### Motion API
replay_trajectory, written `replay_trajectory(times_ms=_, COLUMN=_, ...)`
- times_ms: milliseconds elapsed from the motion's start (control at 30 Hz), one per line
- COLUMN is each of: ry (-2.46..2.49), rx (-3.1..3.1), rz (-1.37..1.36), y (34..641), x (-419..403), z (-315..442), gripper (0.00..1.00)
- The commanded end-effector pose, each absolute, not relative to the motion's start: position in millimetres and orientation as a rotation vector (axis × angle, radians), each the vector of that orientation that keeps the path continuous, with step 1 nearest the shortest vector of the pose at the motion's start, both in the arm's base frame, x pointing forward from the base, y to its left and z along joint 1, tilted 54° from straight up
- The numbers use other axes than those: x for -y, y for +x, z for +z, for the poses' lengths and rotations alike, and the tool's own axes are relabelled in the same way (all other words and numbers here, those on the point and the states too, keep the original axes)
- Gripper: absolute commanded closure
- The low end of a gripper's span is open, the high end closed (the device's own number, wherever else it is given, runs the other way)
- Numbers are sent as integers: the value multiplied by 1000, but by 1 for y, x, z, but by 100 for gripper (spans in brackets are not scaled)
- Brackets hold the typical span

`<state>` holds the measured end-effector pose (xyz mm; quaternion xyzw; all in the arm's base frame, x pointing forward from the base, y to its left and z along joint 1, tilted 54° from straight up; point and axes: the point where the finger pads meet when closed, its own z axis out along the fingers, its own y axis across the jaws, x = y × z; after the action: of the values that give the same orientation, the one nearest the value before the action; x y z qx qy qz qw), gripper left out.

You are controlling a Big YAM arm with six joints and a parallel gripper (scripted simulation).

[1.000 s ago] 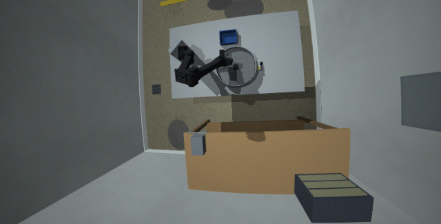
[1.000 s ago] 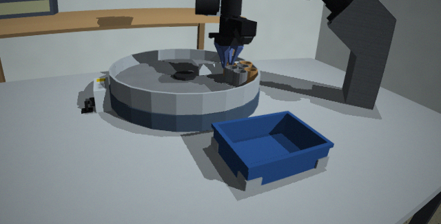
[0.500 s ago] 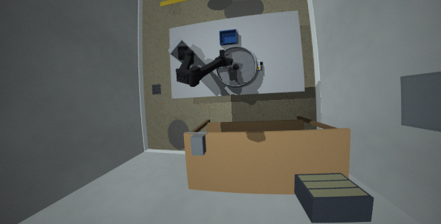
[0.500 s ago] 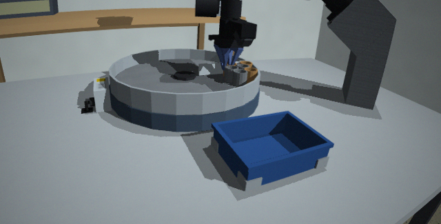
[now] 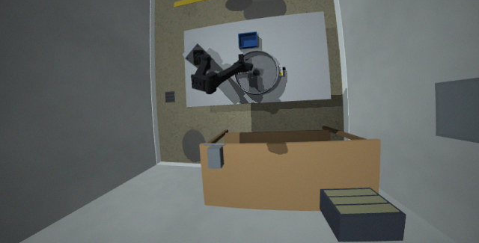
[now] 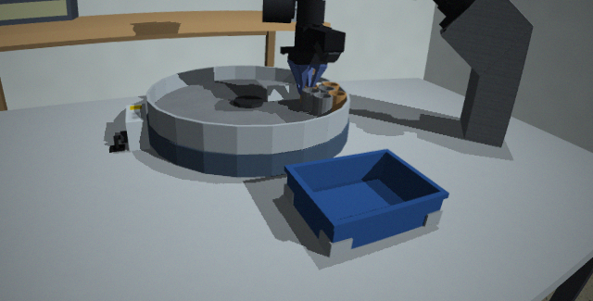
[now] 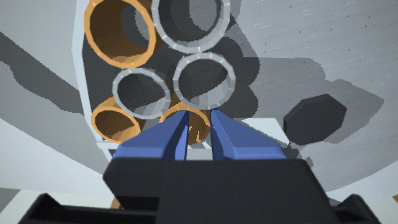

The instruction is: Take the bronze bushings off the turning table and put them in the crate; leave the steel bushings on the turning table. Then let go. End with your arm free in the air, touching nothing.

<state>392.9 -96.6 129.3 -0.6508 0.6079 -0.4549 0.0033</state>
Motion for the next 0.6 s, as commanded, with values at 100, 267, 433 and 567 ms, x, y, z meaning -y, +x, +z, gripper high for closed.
replay_trajectory(times_ms=100, ry=-2024, rx=-1880, rz=-1448, y=399, x=96, z=138, gripper=81)
replay_trajectory(times_ms=267, ry=-2024, rx=-1880, rz=-1448, y=399, x=96, z=138, gripper=81)
replay_trajectory(times_ms=433, ry=-2030, rx=-1882, rz=-1445, y=398, x=96, z=138, gripper=100)
replay_trajectory(times_ms=567, ry=-2042, rx=-1887, rz=-1436, y=395, x=96, z=134, gripper=100)
